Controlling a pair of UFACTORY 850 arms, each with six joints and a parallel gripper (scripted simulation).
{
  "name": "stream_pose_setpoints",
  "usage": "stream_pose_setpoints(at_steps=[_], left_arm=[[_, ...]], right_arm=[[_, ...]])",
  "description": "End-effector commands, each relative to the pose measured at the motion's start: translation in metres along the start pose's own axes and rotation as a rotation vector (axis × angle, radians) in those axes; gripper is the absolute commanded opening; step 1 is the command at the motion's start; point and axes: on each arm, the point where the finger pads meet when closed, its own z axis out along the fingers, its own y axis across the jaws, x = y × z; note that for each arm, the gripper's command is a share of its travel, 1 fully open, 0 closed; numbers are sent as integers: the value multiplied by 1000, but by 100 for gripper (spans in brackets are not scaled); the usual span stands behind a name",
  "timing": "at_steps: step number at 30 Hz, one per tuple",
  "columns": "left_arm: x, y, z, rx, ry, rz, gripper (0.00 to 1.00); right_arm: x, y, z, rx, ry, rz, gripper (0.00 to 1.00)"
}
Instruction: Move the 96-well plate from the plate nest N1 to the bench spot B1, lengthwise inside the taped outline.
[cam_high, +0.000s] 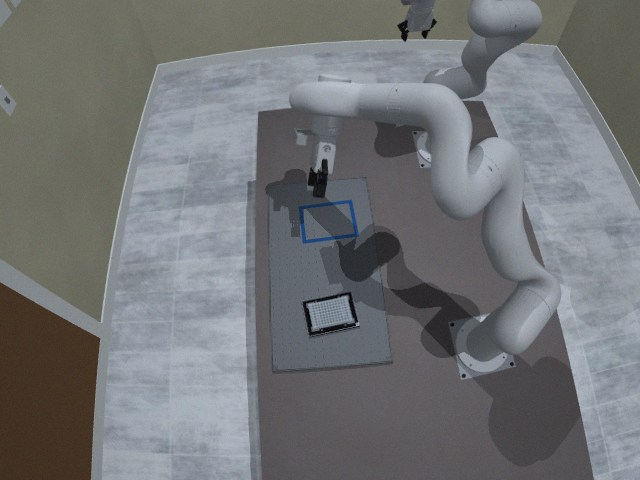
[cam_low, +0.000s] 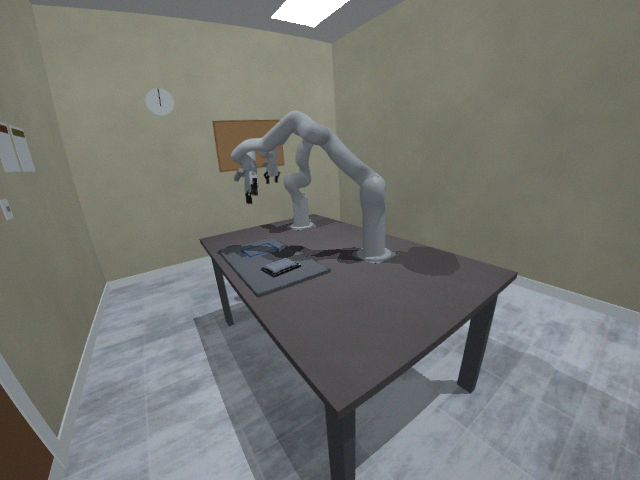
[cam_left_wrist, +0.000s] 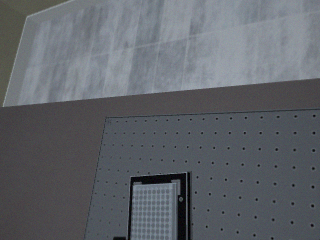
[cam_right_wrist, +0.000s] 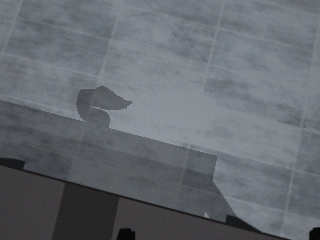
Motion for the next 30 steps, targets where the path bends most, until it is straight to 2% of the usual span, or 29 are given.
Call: stream_pose_setpoints(at_steps=[1,12,14,24,30], left_arm=[[1,0,-1,-2,1,-1,100],[1,0,-1,-2,1,-1,100],[1,0,-1,-2,1,-1,100],[1,0,-1,-2,1,-1,100],[1,0,-1,-2,1,-1,100]], right_arm=[[1,-30,-1,12,2,-84,100],[-13,-100,-3,48,2,-299,100],[-13,-100,-3,48,2,-299,100],[-36,-156,-7,78,2,-481,100],[-49,-179,-9,90,2,-558,100]])
